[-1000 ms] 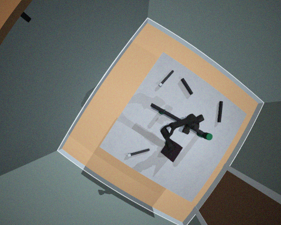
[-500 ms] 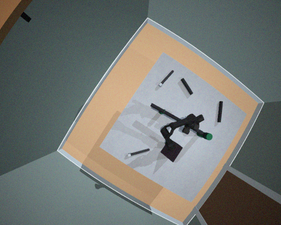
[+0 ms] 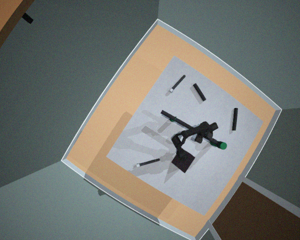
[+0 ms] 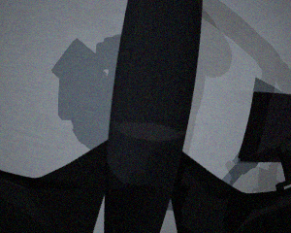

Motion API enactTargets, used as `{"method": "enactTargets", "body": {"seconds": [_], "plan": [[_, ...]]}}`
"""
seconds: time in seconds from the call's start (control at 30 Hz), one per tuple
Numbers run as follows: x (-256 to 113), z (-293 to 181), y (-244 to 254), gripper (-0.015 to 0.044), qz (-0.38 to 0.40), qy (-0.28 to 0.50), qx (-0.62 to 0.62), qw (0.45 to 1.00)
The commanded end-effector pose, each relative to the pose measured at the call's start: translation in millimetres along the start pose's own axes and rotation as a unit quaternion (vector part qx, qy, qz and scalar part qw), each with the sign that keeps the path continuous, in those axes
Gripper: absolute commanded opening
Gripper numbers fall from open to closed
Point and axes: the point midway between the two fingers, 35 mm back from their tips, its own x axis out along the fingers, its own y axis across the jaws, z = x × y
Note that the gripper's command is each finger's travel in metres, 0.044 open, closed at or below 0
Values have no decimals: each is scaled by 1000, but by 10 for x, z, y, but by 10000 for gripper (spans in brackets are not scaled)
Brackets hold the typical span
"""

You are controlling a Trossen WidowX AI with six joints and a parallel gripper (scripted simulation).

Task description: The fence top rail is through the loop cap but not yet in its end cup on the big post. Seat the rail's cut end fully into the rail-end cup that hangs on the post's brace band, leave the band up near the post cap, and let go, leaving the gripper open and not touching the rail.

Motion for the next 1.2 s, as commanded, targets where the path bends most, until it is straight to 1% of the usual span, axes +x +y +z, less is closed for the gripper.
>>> {"method": "enactTargets", "body": {"seconds": [0.0,0.57,1.17], "plan": [[-28,67,-21,0,2,-7,3,1000],[3,9,-1,0,0,1,0,1000],[-48,139,-7,0,0,0,0,1000]]}}
